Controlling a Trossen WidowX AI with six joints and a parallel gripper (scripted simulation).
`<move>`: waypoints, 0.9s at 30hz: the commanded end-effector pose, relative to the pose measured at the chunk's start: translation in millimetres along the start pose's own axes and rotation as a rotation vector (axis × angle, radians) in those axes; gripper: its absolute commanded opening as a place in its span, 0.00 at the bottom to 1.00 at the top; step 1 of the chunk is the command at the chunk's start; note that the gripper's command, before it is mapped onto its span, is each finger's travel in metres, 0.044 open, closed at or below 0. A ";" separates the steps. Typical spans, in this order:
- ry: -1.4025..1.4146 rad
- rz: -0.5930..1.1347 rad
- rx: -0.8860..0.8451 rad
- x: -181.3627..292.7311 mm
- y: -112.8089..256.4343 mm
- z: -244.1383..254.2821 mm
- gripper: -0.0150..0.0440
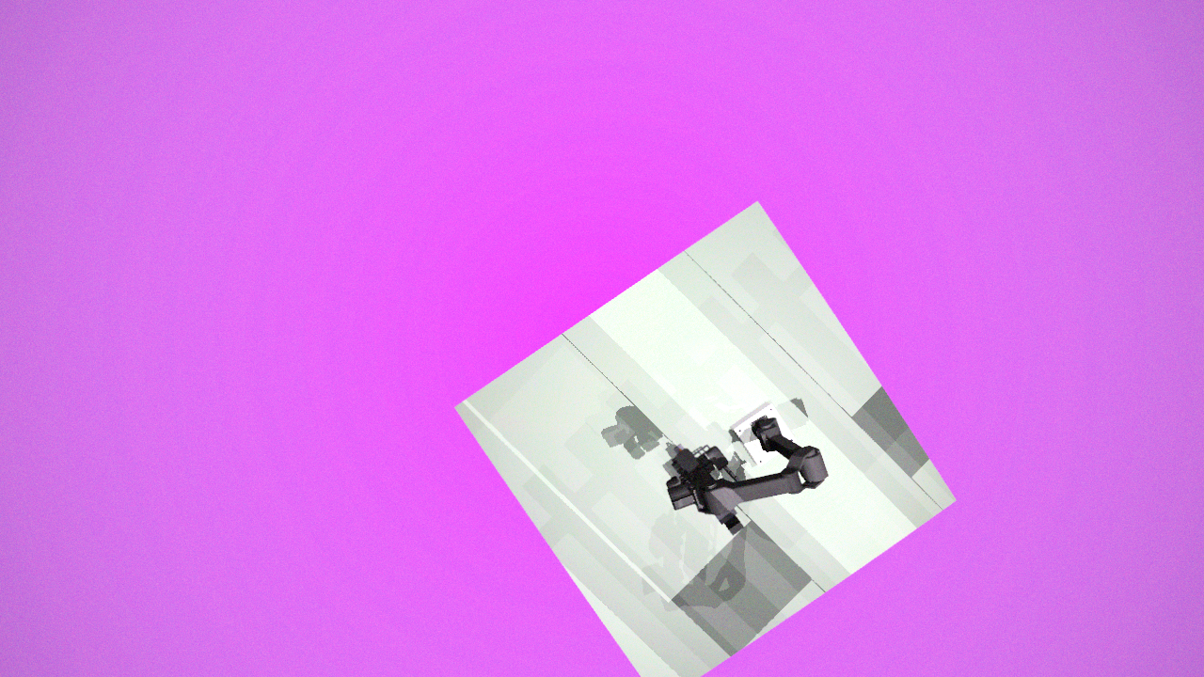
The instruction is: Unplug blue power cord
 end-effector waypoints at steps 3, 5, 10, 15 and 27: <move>-0.023 0.016 0.006 -0.6 1.9 1.1 0.53; -0.023 0.016 0.006 0.7 1.9 1.0 0.53; -0.023 0.017 0.006 7.7 2.0 0.2 0.53; -0.023 0.017 0.006 15.8 2.1 -1.0 0.53; -0.023 0.019 0.007 34.8 2.4 -4.6 0.53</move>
Point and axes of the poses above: the point midway between the two fingers, 35 mm back from their tips, its own y axis back along the fingers, its own z axis across the jaws, x = y × z, the point moved 6 cm from there along y, back along the fingers, and after that the axes turned 12 degrees about -y, right-handed, at the moved point
